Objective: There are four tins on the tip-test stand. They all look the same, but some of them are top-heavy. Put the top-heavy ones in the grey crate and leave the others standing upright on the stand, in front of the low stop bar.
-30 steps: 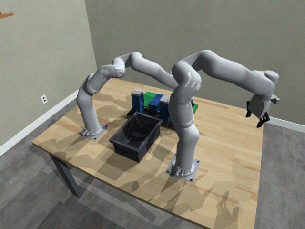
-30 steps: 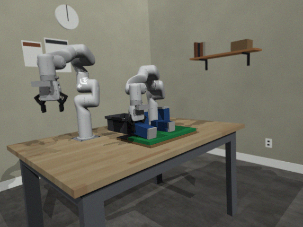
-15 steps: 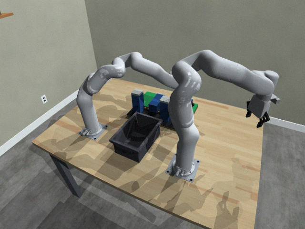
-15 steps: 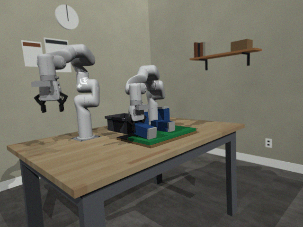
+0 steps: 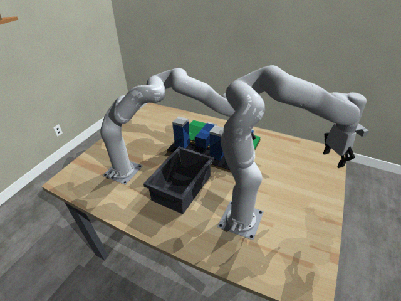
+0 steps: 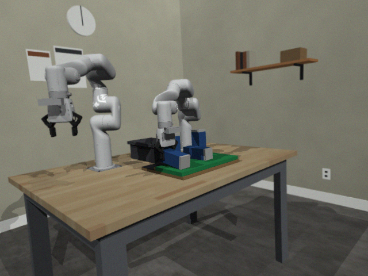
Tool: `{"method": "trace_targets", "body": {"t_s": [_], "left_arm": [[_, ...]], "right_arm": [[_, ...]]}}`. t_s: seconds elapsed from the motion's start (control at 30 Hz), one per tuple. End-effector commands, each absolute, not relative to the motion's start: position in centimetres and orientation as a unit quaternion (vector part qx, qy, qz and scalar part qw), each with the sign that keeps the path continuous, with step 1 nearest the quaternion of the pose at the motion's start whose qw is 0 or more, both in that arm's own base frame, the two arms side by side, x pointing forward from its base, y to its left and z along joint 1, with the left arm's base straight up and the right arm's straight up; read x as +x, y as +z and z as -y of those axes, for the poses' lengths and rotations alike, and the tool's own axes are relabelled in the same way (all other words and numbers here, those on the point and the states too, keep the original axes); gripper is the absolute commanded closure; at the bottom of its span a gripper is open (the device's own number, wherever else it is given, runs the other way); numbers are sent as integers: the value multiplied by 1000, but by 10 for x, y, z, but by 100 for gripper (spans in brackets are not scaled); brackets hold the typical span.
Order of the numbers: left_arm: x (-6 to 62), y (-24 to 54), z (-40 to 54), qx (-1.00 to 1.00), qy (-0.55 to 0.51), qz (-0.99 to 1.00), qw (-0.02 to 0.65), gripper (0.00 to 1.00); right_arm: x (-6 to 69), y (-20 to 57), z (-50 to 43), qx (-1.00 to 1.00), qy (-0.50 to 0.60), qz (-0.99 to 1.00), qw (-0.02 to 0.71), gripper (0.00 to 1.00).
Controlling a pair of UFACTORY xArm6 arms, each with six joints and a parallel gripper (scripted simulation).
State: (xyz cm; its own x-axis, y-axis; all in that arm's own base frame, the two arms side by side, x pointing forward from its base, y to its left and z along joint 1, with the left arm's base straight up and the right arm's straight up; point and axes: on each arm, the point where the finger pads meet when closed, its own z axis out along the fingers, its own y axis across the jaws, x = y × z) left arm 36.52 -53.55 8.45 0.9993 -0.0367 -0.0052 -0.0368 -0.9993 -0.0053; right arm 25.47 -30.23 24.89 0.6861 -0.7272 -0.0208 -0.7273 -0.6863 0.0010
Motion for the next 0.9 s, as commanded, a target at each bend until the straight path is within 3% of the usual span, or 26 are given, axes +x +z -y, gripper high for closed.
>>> {"method": "trace_targets", "body": {"t_s": [0.0,0.87], "left_arm": [[366,91,537,-1000,0,-19,0,26],[366,108,537,-1000,0,-19,0,26]], "right_arm": [[255,250,303,-918,8,-396,3,0],[255,250,303,-918,8,-396,3,0]]}}
